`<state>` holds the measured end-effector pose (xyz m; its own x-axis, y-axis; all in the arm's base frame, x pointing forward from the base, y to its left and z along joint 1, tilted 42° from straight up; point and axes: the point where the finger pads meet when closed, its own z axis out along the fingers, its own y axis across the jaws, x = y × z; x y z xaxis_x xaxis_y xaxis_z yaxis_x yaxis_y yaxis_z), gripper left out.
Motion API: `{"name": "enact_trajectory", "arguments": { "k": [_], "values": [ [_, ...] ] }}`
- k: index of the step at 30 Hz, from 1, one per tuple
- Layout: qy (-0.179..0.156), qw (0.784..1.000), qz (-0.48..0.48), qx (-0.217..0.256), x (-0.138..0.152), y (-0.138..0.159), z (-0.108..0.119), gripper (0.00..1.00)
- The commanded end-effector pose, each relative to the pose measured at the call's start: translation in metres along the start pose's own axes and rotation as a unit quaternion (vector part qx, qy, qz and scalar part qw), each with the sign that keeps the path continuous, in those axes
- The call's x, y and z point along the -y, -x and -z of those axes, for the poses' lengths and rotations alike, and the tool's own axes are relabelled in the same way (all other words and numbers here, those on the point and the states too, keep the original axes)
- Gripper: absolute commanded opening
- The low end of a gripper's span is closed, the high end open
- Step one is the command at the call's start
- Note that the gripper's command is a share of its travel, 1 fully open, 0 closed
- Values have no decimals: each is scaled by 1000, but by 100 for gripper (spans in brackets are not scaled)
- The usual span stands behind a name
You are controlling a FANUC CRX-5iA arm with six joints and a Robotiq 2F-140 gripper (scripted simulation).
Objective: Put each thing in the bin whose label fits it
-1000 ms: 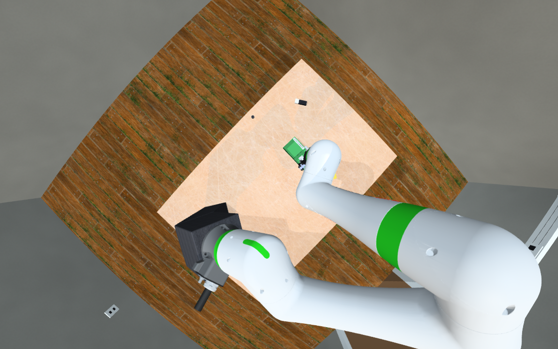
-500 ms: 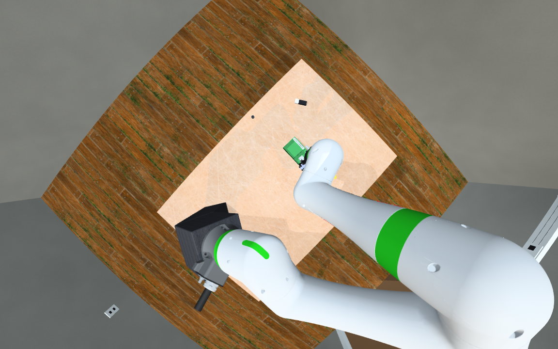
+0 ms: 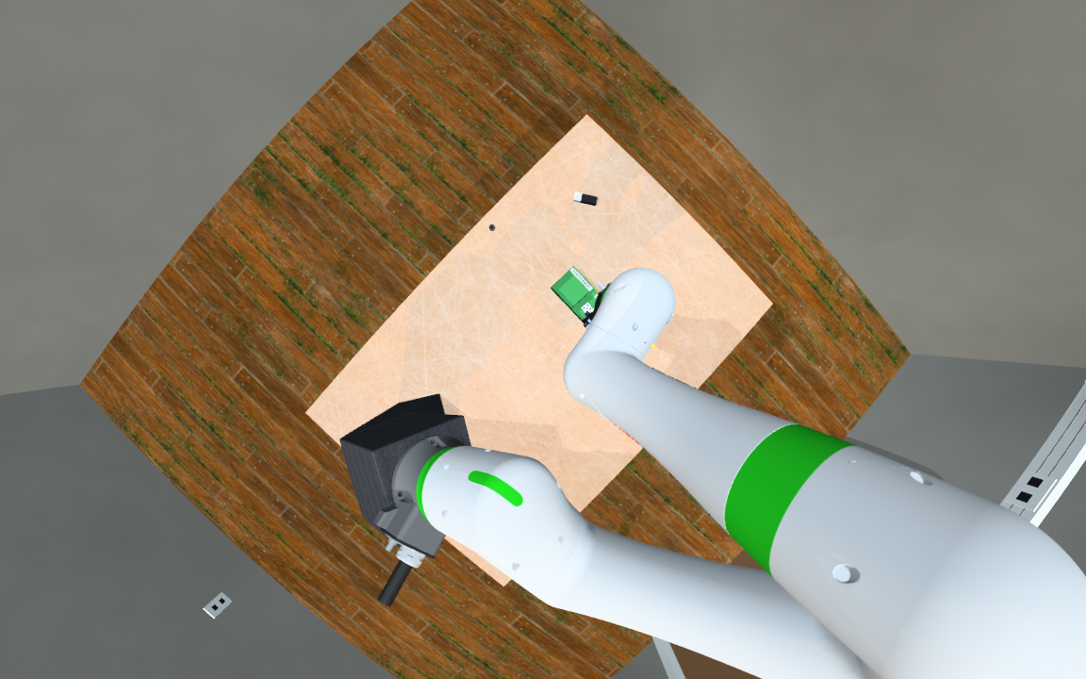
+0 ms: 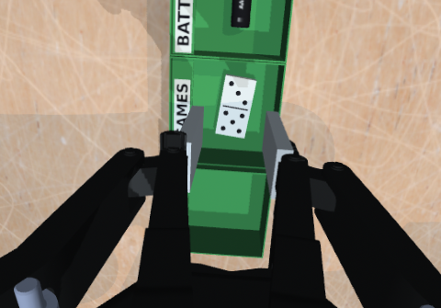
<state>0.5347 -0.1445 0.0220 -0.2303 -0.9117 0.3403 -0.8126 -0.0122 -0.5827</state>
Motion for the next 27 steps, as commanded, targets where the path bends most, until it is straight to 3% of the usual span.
{"name": "enact_trajectory", "arguments": {
  "k": [1, 3, 11, 18, 27],
  "values": [
    [1, 997, -72, 0, 9, -22, 0, 40],
    [1, 997, -72, 0, 9, -22, 0, 40],
    [1, 969, -248, -1, 33, -84, 1, 40],
    [1, 969, -248, -1, 54, -138, 2, 40],
    [1, 969, -248, -1, 69, -178, 3, 40]
  ]
}}
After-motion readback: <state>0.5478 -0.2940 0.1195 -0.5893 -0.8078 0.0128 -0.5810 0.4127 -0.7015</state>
